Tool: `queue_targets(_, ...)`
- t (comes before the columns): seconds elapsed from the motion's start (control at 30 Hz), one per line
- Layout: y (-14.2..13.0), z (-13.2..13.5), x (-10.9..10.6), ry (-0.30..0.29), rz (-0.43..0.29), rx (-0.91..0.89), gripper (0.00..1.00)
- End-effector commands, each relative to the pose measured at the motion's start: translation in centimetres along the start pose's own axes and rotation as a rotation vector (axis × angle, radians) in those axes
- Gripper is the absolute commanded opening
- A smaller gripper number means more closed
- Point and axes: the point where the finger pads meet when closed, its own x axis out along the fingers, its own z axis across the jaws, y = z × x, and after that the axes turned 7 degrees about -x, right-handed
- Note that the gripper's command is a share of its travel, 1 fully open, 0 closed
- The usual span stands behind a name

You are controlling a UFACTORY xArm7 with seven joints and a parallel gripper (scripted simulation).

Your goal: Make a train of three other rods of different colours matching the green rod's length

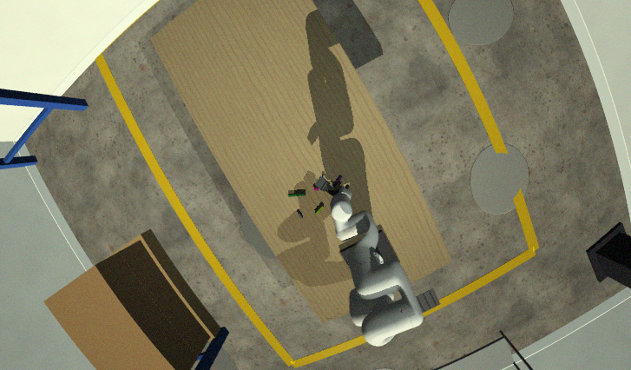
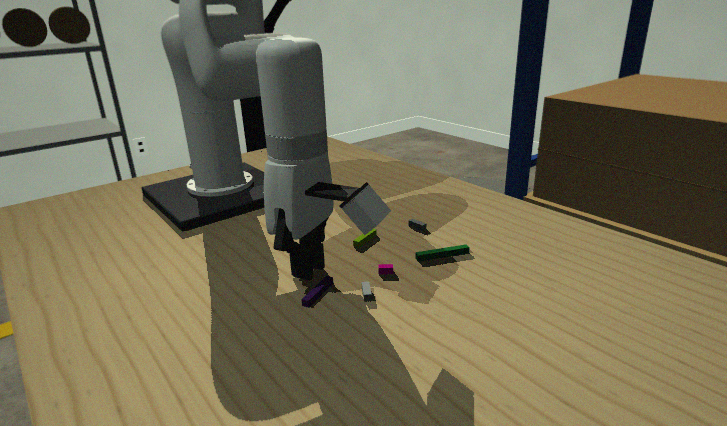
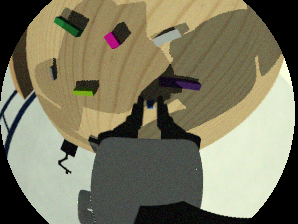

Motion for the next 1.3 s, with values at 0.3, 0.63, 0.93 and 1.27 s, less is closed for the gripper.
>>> queue_targets(0.3,0.12,0.09,-0.11,-0.002,0.003,0.000,0.24)
queue_targets(0.63,0.12,0.09,-0.11,-0.002,0.003,0.000,0.24)
queue_targets(0.93,0.12,0.09,-0.11,-0.002,0.003,0.000,0.04)
queue_targets(1.27,0.12,0.09,-0.11,-0.002,0.003,0.000,0.04)
